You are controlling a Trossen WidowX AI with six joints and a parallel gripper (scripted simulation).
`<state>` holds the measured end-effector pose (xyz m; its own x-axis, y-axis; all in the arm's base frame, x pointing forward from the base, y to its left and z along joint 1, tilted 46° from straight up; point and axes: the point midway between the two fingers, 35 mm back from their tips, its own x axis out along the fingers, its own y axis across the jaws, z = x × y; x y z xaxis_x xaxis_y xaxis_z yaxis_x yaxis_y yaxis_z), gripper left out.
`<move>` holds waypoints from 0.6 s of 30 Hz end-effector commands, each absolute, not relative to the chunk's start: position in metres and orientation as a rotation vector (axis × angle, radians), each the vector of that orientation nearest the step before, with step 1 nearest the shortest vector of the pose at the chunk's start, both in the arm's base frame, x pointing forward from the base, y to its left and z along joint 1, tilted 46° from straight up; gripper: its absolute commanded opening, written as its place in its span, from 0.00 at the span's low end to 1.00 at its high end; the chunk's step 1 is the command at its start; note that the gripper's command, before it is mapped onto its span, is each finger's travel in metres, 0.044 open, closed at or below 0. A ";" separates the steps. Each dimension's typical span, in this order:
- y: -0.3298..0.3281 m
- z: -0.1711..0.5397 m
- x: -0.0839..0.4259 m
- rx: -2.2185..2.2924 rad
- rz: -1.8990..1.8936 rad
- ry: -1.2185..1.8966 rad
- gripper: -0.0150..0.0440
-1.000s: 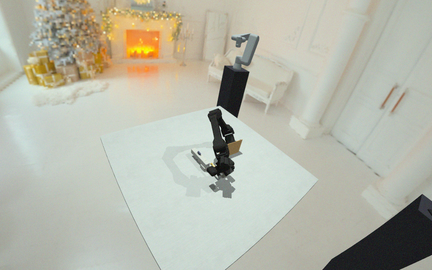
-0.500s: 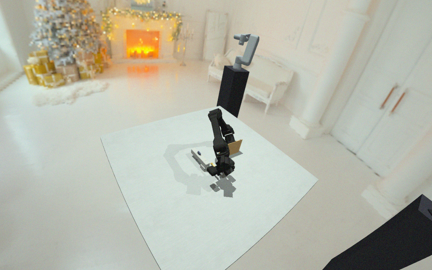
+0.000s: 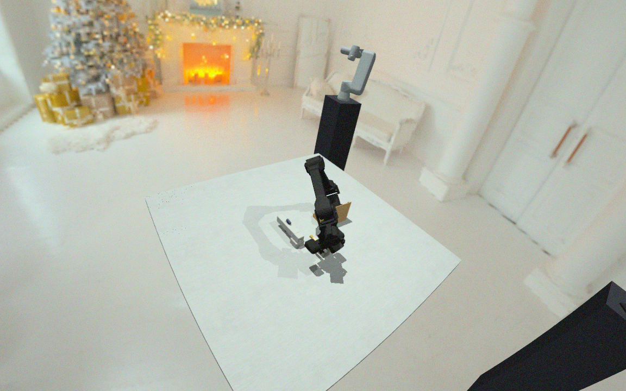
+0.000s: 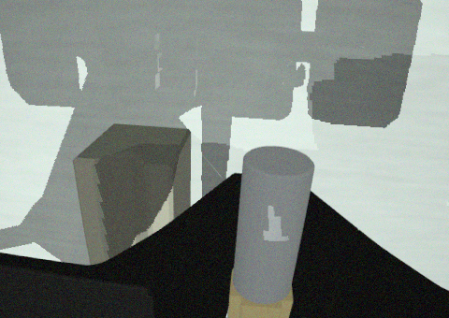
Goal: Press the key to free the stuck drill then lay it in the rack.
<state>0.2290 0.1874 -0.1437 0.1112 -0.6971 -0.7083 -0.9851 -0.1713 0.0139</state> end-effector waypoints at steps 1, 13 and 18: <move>0.186 -0.145 0.221 -1.923 0.813 1.641 0.25; 0.187 -0.149 0.203 -1.922 0.815 1.641 0.25; 0.186 -0.150 0.196 -1.922 0.816 1.641 0.25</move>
<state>0.2028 0.1891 -0.1489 0.1098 -0.6959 -0.7096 -0.9850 -0.1716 0.0158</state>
